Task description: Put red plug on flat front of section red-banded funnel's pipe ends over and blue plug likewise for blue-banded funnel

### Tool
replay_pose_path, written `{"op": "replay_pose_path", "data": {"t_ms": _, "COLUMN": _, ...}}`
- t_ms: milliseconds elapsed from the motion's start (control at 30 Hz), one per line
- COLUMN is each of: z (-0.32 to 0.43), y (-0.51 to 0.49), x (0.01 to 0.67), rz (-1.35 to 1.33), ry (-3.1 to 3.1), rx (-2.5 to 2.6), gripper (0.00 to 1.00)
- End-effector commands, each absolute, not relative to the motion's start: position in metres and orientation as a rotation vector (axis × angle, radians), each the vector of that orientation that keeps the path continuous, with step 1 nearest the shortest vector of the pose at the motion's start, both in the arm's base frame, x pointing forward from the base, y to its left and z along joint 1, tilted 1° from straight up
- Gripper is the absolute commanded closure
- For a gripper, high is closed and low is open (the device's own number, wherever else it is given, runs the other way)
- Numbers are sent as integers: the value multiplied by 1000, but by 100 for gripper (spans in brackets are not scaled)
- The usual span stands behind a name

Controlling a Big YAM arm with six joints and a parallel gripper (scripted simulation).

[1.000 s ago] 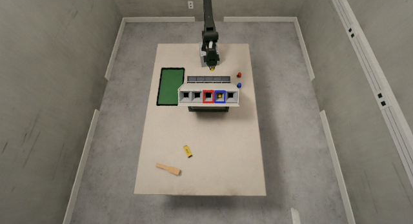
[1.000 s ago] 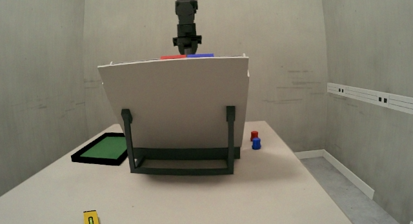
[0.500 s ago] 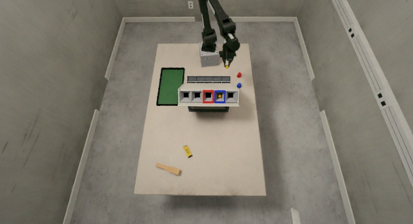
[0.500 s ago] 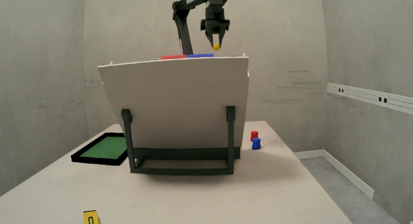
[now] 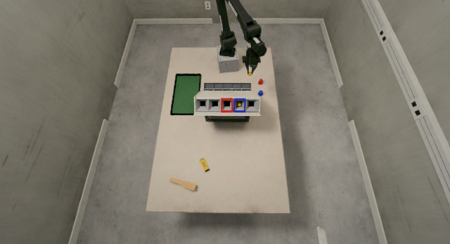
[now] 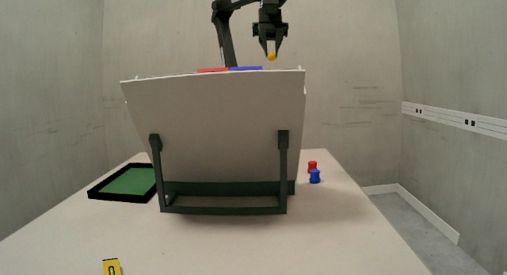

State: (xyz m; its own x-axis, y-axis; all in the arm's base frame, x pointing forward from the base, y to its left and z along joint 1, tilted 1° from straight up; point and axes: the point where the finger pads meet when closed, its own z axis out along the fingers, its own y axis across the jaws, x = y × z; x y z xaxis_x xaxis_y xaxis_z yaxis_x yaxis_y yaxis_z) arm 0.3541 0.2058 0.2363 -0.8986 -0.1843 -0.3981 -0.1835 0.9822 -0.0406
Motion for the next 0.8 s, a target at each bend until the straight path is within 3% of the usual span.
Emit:
{"op": "replay_pose_path", "data": {"t_ms": 0, "z": 262, "y": 221, "x": 369, "rz": 29, "ry": 2679, "rx": -232, "gripper": 100}}
{"op": "replay_pose_path", "data": {"t_ms": 767, "z": 262, "y": 222, "x": 369, "rz": 15, "ry": 2696, "rx": -247, "gripper": 100}}
